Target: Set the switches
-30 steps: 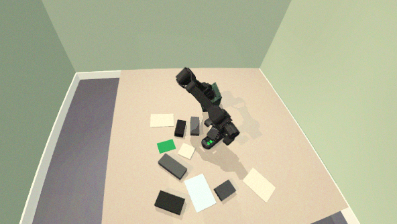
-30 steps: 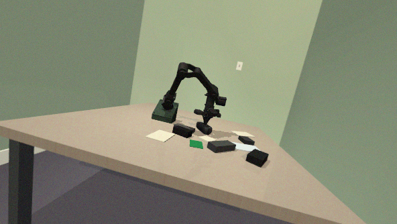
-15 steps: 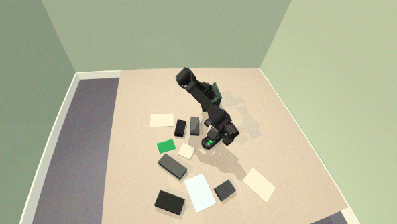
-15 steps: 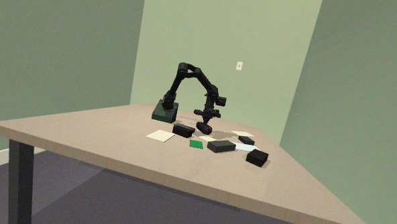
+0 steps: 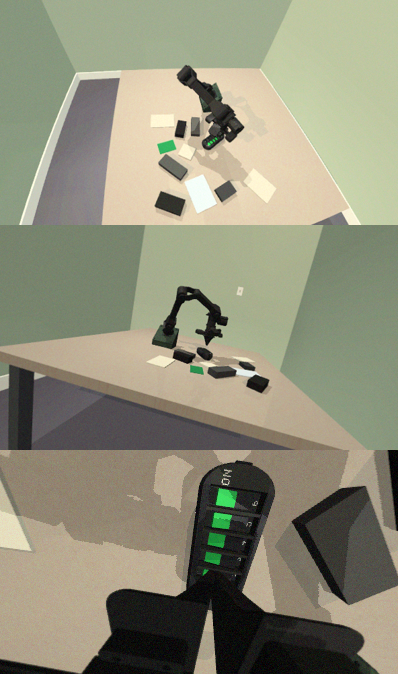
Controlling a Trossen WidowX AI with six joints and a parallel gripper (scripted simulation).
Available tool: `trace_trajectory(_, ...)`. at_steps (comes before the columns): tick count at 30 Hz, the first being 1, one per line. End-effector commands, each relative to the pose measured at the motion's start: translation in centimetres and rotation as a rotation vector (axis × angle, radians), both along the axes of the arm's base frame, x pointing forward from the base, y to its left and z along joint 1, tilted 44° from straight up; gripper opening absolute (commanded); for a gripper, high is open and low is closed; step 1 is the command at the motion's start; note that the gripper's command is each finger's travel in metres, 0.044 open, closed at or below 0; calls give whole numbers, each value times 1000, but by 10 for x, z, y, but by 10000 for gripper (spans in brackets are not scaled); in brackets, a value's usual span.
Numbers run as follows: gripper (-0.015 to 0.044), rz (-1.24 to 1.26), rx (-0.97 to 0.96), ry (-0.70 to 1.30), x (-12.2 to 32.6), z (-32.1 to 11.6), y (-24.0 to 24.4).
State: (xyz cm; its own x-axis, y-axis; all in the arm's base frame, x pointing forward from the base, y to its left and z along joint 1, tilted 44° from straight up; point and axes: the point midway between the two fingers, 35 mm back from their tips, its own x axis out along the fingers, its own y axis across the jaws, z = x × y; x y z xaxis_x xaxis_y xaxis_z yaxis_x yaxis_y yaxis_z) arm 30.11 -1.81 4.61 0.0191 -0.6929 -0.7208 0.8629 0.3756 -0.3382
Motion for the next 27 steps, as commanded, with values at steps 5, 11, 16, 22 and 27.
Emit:
trace_trajectory(5, 0, -6, 2, 0, -9, 19, -17)
trace_trajectory(11, 0, -6, 2, 0, -8, 15, -20)
trace_trajectory(16, 0, -6, 2, 0, -8, 9, -26)
trace_trajectory(22, 0, -6, 2, -1, -7, 3, -33)
trace_trajectory(27, 0, -6, 2, -1, -7, -3, -38)
